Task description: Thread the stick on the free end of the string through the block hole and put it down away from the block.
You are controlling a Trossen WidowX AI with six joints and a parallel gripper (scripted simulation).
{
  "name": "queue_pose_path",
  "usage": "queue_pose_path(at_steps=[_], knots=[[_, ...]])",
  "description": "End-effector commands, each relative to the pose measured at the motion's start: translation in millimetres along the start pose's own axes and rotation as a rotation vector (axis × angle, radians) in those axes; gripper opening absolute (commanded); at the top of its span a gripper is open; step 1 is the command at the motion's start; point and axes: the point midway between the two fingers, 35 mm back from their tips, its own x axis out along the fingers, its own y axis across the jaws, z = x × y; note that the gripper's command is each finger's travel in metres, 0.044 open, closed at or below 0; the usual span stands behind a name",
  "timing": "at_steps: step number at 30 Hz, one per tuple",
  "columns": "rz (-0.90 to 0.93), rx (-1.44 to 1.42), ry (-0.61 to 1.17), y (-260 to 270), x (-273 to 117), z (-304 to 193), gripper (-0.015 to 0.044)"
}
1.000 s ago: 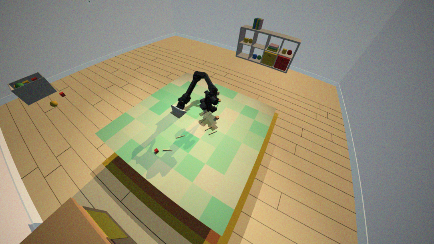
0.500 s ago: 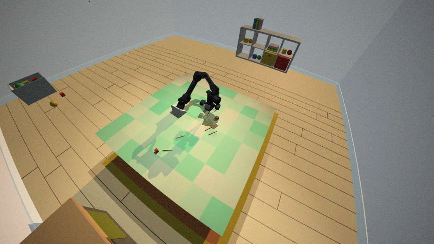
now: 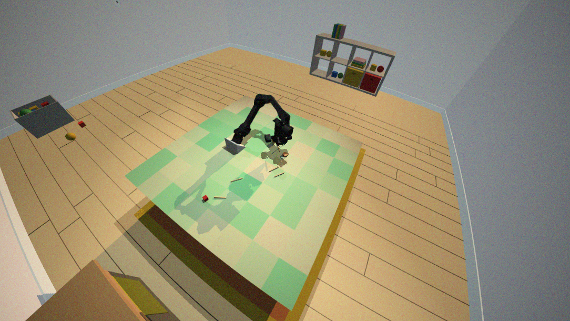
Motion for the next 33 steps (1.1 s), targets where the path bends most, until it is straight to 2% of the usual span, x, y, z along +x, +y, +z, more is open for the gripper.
queue_pose_path(at_steps=[1, 33], knots=[[0.002, -0.156, 0.005, 5, 0, 0, 0.0], [0.003, -1.381, 0.001, 42, -1, -7, 0.0]])
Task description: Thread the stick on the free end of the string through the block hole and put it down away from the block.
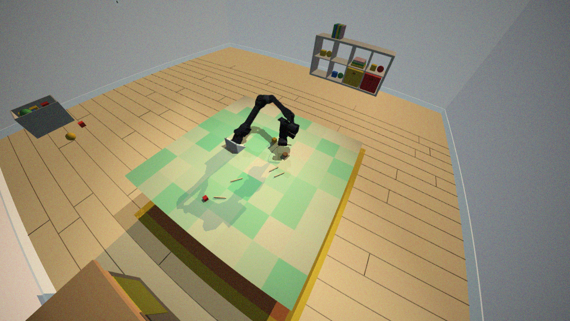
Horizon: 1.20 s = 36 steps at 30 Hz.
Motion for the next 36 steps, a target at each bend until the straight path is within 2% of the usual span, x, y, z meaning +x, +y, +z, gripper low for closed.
queue_pose_path(at_steps=[1, 36], knots=[[0.006, -0.156, 0.0, 3, 1, 5, 0.0], [0.003, -1.498, -0.012, 27, 1, 38, 0.0]])
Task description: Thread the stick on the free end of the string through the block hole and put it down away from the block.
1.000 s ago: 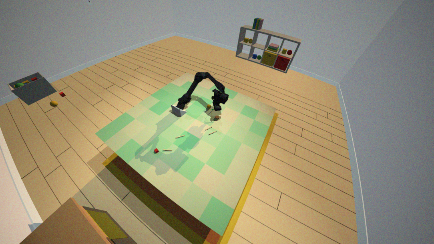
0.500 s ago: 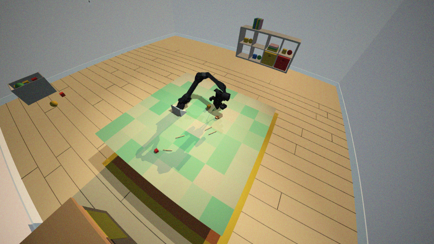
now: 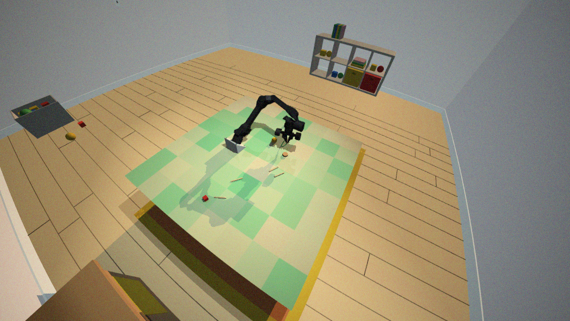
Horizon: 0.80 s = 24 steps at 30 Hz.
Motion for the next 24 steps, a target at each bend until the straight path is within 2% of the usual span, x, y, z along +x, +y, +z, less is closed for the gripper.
queue_pose_path(at_steps=[1, 24], knots=[[0.001, -0.156, -0.006, -4, 1, 4, 0.0], [-0.01, -1.036, -0.011, -20, 2, 27, 0.0]])
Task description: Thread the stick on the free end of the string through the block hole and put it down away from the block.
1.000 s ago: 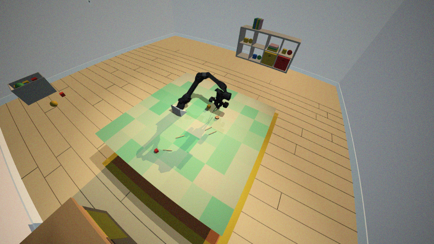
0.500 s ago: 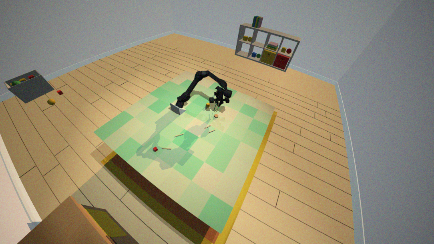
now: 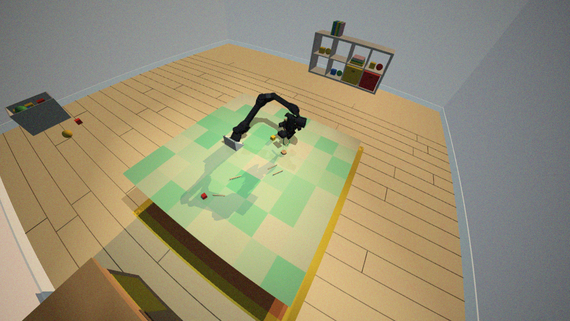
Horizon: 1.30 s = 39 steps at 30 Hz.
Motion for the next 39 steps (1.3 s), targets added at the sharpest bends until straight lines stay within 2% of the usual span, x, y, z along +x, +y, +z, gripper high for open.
queue_pose_path(at_steps=[1, 39], knots=[[-0.005, -0.149, -0.005, -5, 1, 0, 0.0], [-0.005, -0.175, -0.003, -16, 0, -38, 0.0]])
